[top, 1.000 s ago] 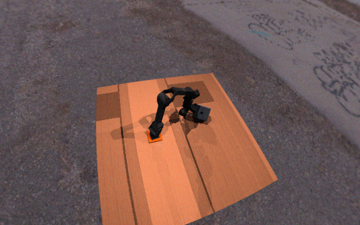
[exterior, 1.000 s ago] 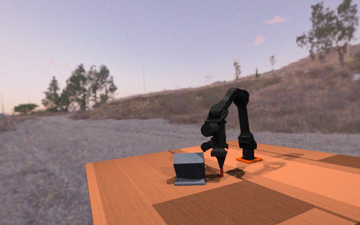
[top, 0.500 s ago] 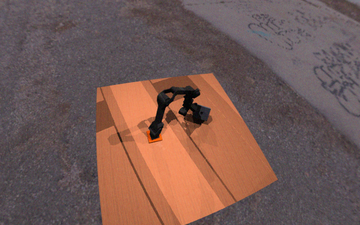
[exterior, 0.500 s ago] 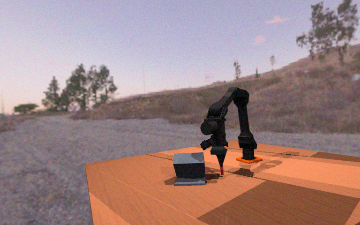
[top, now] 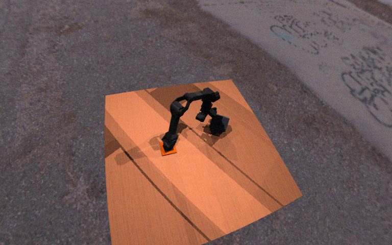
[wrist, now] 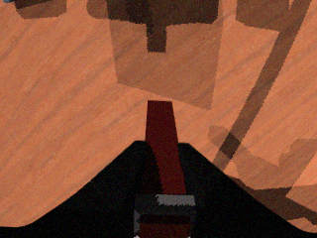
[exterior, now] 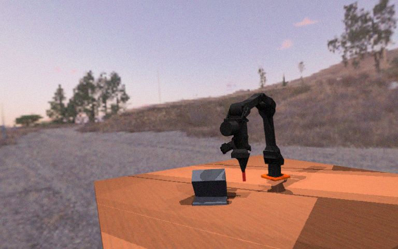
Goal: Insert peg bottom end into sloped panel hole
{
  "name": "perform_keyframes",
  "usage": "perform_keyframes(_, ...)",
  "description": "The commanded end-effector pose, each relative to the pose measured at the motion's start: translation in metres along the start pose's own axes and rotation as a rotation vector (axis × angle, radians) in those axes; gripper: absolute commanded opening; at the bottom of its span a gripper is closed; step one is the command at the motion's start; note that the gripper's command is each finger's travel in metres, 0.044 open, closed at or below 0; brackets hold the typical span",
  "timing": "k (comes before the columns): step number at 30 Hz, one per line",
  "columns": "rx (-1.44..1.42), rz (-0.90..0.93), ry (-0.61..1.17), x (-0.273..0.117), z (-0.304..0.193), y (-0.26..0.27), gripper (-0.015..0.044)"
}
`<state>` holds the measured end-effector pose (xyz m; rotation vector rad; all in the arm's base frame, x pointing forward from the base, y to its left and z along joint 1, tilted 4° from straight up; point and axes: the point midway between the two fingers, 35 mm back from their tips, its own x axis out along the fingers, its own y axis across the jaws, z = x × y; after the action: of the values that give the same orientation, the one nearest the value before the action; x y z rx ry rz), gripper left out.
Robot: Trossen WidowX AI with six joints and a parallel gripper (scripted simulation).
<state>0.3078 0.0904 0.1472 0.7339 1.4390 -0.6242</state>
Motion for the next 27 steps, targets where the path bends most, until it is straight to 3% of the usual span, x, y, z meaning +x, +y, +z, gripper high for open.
perform_keyframes(1, -0.004, 0.017, -0.002, -0.017, 0.000, 0.000, 0.0000)
perform_keyframes(27, 0.172, 0.074, 0.079, -0.018, 0.017, -0.006, 0.0000)
